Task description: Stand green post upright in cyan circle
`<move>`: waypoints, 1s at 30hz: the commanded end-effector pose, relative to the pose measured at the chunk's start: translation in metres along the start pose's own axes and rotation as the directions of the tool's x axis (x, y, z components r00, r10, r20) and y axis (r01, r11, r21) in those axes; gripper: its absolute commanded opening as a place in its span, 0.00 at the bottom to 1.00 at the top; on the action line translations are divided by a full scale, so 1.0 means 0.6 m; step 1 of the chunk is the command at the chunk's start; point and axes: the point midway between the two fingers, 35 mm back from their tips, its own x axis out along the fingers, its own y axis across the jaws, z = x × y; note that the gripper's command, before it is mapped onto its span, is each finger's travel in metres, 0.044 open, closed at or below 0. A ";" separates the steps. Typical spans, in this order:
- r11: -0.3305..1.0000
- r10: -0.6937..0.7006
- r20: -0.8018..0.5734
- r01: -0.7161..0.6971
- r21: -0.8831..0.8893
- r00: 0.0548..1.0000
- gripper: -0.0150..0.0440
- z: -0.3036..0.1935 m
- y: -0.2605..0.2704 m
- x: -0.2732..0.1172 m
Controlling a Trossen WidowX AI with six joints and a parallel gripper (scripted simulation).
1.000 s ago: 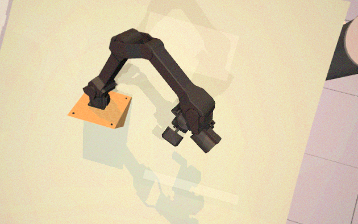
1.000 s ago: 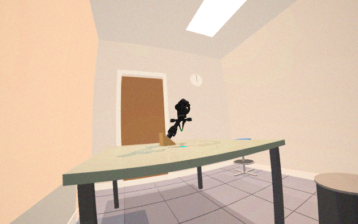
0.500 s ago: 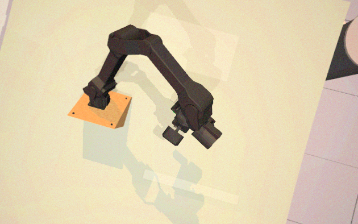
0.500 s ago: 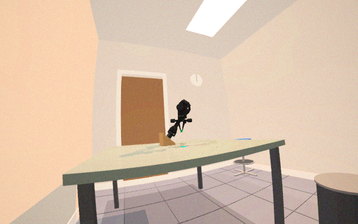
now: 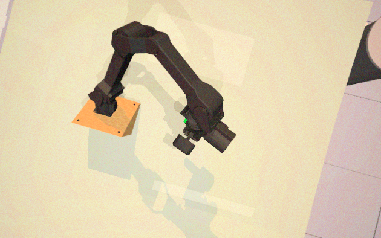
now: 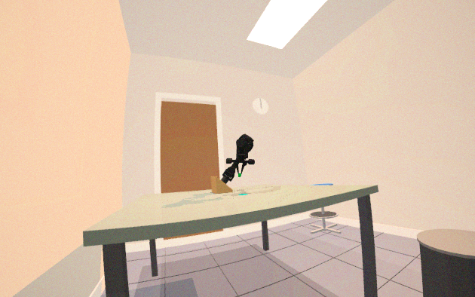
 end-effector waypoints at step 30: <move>0.991 -0.127 0.155 0.132 -0.019 0.980 0.29 0.005 -0.013 0.031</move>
